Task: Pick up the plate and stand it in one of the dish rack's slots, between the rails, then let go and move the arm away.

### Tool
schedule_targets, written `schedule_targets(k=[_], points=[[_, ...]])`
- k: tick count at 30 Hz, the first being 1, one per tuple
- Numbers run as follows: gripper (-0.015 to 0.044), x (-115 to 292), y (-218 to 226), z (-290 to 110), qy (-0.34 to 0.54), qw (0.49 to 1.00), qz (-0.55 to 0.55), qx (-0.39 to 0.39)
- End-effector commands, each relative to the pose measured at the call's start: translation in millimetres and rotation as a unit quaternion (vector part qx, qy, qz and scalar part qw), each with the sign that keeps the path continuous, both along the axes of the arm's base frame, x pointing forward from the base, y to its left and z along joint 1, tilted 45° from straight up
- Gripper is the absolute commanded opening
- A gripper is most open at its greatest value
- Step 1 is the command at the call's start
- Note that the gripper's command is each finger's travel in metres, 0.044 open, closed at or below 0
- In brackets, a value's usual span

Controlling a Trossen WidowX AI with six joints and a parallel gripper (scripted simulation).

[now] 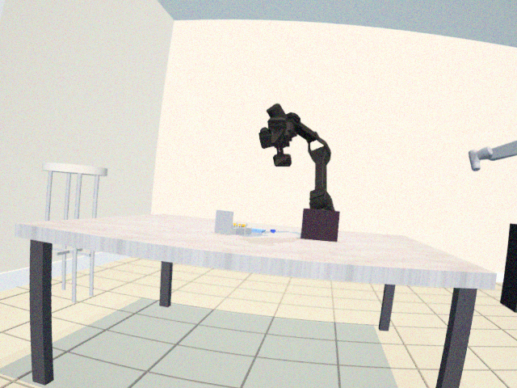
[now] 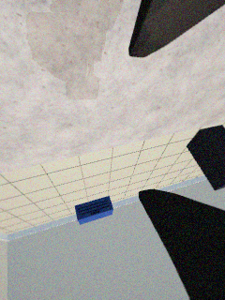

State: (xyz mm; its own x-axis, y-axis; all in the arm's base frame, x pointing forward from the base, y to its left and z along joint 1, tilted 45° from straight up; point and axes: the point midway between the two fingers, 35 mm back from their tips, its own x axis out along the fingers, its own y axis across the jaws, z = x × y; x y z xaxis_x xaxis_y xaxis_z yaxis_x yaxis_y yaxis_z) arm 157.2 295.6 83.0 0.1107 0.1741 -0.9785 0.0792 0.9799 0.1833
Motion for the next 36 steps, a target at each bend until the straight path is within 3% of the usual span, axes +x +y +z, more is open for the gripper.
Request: schedule_targets(k=[1,17,32,36], points=[[0.0400,33,-20,-2,-0.028,0.999,-0.005,-0.042],[0.0400,143,-156,0,-0.061,0.959,-0.005,-0.275],[0.0400,167,-288,15,0.030,0.891,0.032,-0.452],[0.0400,167,-294,17,0.036,0.887,0.034,-0.459]])
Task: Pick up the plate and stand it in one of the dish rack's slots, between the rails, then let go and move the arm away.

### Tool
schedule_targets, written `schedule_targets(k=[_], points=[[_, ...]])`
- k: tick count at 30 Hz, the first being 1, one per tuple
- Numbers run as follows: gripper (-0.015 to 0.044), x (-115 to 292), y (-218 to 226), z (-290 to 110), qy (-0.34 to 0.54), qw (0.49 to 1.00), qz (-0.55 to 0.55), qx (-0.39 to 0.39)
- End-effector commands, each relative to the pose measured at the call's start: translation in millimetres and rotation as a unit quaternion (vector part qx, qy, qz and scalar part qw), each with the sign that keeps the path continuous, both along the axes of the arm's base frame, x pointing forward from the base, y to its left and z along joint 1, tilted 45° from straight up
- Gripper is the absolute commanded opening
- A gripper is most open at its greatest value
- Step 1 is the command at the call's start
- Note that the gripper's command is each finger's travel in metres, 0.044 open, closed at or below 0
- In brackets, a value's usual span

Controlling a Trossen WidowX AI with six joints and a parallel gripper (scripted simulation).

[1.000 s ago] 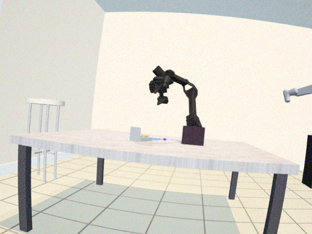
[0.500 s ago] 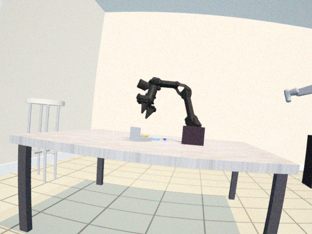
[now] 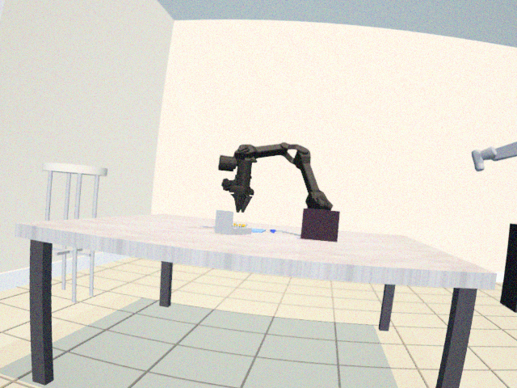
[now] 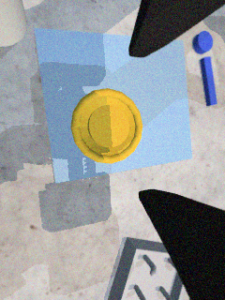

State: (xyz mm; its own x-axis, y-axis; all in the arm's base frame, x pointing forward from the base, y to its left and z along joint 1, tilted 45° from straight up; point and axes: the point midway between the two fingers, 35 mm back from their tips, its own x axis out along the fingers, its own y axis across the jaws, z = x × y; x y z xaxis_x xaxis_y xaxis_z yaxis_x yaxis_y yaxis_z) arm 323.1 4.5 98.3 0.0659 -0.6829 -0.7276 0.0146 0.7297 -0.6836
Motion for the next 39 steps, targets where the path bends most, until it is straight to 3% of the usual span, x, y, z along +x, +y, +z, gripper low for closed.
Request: schedule_targets(k=[1,39], points=[[0.0400,2,-3,1,0.009,1.000,0.006,-0.010],[0.0400,8,-43,-39,0.008,1.000,0.006,-0.011]])
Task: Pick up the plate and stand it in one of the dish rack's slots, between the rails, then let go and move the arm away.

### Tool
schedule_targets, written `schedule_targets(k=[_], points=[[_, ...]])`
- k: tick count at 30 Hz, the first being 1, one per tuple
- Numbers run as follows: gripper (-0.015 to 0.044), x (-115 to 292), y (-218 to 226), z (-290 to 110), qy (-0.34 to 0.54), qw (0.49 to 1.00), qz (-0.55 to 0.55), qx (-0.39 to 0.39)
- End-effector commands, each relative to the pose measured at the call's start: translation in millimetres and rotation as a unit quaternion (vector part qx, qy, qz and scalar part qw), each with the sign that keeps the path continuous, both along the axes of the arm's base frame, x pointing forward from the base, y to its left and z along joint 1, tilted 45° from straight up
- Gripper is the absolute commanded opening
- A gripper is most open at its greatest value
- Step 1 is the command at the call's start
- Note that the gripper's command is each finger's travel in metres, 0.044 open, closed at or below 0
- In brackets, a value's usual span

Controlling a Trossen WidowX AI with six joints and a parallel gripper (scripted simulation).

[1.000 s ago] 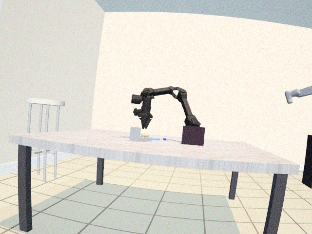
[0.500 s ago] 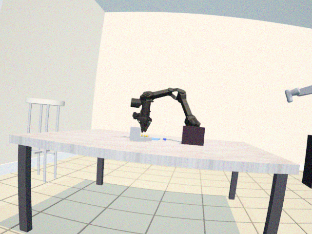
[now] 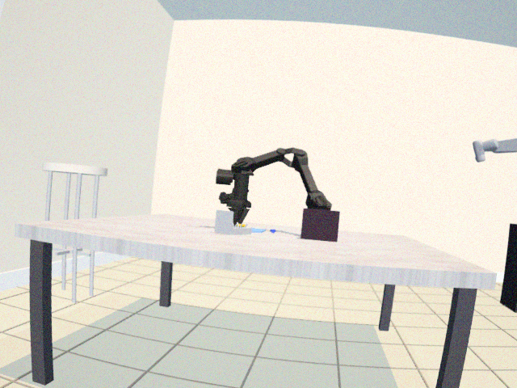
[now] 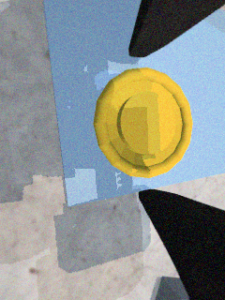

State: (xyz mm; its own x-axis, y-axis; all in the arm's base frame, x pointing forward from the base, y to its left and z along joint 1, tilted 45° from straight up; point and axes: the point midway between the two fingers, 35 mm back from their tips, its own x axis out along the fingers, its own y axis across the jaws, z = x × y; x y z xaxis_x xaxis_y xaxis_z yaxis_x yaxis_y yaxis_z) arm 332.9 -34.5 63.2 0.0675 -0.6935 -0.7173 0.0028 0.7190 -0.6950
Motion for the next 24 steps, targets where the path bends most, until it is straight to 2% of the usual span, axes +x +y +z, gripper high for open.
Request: schedule_targets(k=[1,3,5,11,21,24], points=[[0.0400,-1.9,-5.2,-5.1,0.005,1.000,0.001,-0.003],[0.0400,-1.9,-5.9,-5.8,0.005,1.000,0.001,-0.003],[0.0356,-1.9,-5.9,-5.8,0.005,1.000,0.001,-0.003],[0.0356,-1.9,-5.9,-5.8,0.005,1.000,0.001,-0.003],[0.0289,-1.9,-5.9,-5.8,0.005,1.000,0.001,-0.003],[0.0210,-1.2,-3.2,-3.5,0.004,1.000,0.002,-0.003]])
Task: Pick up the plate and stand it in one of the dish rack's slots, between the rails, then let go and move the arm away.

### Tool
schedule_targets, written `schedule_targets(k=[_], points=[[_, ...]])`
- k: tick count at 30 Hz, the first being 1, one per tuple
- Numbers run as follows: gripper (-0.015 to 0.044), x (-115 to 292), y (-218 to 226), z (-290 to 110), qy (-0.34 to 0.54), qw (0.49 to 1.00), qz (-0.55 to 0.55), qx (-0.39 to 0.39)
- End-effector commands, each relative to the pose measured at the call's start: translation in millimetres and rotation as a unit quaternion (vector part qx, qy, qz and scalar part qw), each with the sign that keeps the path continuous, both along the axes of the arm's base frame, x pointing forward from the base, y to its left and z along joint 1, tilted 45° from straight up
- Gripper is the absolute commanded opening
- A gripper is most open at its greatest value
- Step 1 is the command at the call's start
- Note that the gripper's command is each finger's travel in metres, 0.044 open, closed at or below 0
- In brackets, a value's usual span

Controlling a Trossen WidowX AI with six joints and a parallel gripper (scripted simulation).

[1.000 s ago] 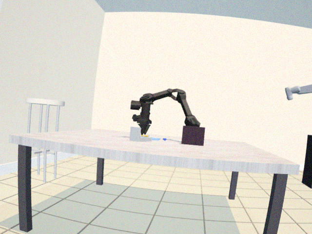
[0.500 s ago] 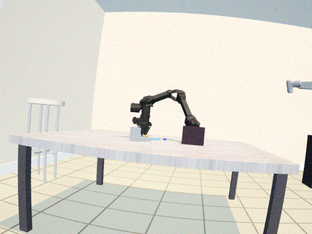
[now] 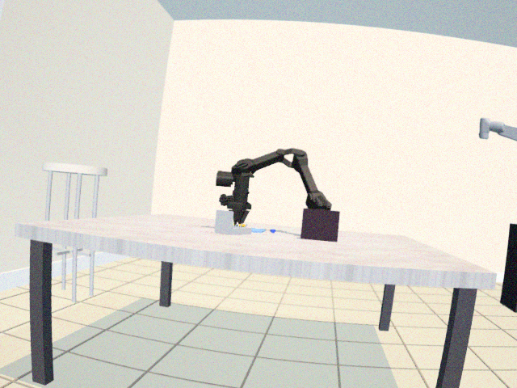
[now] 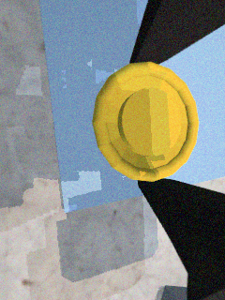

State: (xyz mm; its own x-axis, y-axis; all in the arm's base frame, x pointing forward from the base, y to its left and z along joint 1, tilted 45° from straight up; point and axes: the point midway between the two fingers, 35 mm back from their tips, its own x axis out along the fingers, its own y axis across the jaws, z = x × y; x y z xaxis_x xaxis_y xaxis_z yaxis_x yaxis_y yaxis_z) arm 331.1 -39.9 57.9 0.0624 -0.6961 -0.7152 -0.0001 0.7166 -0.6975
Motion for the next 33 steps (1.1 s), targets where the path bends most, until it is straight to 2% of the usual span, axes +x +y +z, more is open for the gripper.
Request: schedule_targets(k=[1,8,33], points=[[0.0184,2,5,5,0.000,1.000,0.005,0.000],[0.0000,6,34,31,-0.010,1.000,0.017,0.007],[0.0000,2,117,114,-0.035,0.998,0.053,0.026]])
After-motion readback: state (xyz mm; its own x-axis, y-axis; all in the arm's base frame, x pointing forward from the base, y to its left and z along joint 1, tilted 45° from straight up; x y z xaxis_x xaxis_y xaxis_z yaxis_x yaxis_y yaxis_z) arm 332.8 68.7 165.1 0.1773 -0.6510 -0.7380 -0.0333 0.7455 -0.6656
